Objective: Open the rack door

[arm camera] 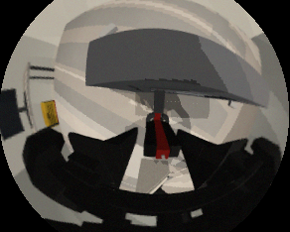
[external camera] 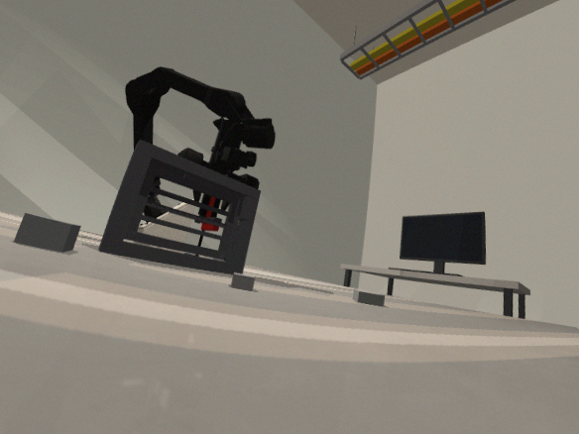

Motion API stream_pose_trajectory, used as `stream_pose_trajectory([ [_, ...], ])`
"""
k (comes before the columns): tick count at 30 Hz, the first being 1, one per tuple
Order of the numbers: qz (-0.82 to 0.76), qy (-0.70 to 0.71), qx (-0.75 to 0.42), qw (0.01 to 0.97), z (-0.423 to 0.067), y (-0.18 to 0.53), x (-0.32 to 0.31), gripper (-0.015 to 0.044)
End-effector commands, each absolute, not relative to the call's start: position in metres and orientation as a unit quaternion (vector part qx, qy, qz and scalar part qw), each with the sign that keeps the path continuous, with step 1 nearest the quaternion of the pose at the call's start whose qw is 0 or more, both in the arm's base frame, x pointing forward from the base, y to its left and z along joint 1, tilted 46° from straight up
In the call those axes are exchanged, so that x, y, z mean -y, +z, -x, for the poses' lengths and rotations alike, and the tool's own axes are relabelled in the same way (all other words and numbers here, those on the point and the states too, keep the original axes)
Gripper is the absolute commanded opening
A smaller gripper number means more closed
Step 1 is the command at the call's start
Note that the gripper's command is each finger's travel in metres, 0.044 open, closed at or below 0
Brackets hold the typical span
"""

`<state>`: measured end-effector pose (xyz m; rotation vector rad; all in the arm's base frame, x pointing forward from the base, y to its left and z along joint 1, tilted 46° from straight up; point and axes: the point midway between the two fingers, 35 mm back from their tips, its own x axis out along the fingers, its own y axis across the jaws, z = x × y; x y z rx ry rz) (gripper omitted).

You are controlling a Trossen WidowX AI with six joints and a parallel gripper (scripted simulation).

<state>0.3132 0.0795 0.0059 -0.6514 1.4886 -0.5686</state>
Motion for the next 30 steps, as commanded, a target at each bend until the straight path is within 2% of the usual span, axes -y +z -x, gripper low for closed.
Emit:
stream_pose_trajectory([
  [1, 0.290, -0.250, -0.655, 0.652, -0.3130, 0.0028, -0.0749, 0.0289],
  [2, 0.290, -0.250, -0.655, 0.652, -0.3129, 0.0026, -0.0747, 0.0289],
  [9, 0.290, -0.250, -0.655, 0.652, -0.3129, 0.0026, -0.0747, 0.0105],
  [22, 0.290, -0.250, -0.655, 0.652, -0.3129, 0.0026, -0.0747, 0.0018],
  [30, 0.345, -0.193, -0.674, 0.625, -0.3129, 0.0026, -0.0747, 0.0016],
])
